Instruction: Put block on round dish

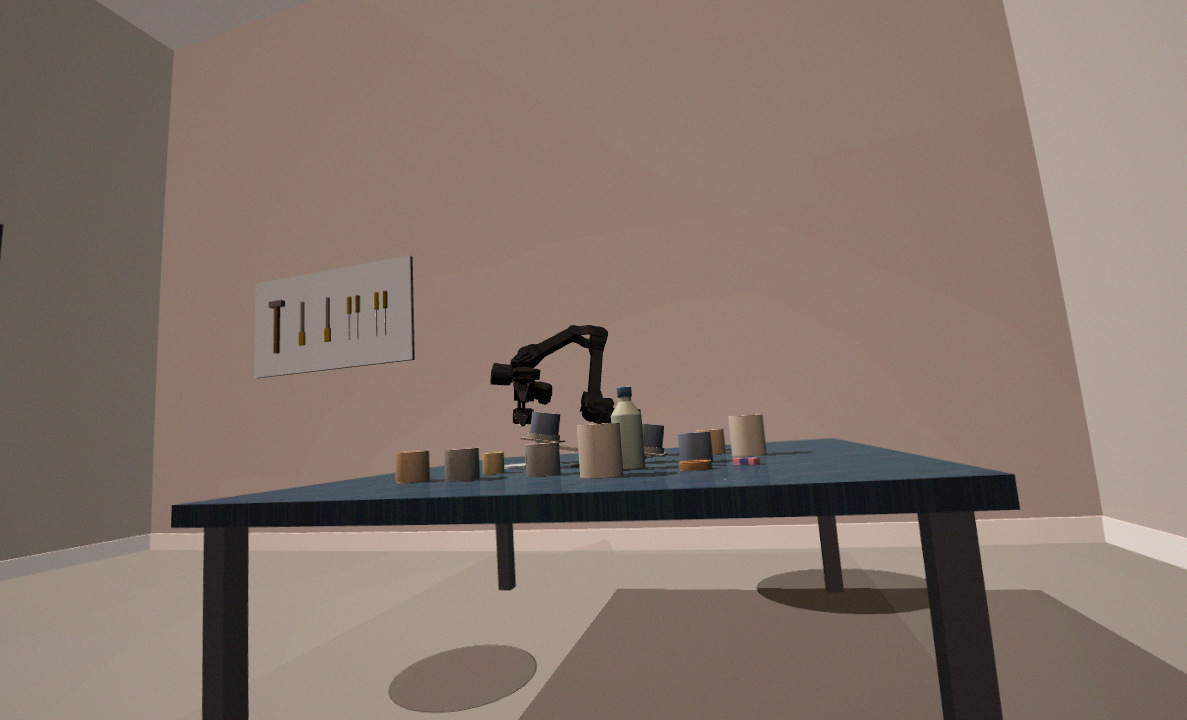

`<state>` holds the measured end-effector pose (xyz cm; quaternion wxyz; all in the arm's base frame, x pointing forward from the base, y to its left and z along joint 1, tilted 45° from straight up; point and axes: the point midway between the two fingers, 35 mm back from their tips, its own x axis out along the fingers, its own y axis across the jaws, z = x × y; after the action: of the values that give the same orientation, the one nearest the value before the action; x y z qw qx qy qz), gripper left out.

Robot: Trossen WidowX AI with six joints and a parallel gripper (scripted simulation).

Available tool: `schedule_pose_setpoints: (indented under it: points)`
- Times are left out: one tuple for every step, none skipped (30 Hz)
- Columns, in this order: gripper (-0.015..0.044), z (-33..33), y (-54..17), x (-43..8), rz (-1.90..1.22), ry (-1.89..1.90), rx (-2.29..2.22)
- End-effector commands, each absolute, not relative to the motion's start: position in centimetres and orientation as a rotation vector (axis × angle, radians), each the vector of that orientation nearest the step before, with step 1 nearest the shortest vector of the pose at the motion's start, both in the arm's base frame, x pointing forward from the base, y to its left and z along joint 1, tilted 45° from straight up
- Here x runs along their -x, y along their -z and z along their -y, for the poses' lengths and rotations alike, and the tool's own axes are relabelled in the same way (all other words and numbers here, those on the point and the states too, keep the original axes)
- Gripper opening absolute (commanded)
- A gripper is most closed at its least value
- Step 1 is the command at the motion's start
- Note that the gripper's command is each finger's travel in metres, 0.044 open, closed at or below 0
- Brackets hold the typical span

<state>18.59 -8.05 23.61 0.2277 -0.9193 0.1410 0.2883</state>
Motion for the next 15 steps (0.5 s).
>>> schedule_pose_setpoints:
  points:
    - [0.0426, 8.0, -23.6, -18.6, -0.389, -0.795, 2.526]
    - [0.044, 8.0, -23.4, -18.7, -0.392, -0.799, 2.508]
    - [0.044, 7.8, -23.2, -18.8, -0.396, -0.805, 2.477]
    - [0.044, 7.7, -23.0, -18.9, -0.402, -0.812, 2.441]
    - [0.044, 7.5, -22.8, -19.0, -0.408, -0.82, 2.405]
    - [0.044, 7.4, -22.5, -19.1, -0.416, -0.827, 2.369]
    - [0.044, 7.2, -22.3, -19.3, -0.424, -0.834, 2.334]
    - [0.044, 7.0, -22.0, -19.4, -0.432, -0.841, 2.3]
    - [0.044, 6.9, -21.8, -19.5, -0.441, -0.848, 2.265]
    - [0.044, 6.7, -21.6, -19.6, -0.451, -0.855, 2.231]
    - [0.044, 6.5, -21.3, -19.7, -0.462, -0.862, 2.195]
    - [0.044, 6.3, -21.0, -19.8, -0.474, -0.869, 2.159]
    - [0.044, 6.1, -20.8, -19.9, -0.487, -0.875, 2.124]
    - [0.044, 5.9, -20.5, -20.0, -0.501, -0.882, 2.089]
    - [0.044, 5.7, -20.3, -20.0, -0.515, -0.888, 2.055]
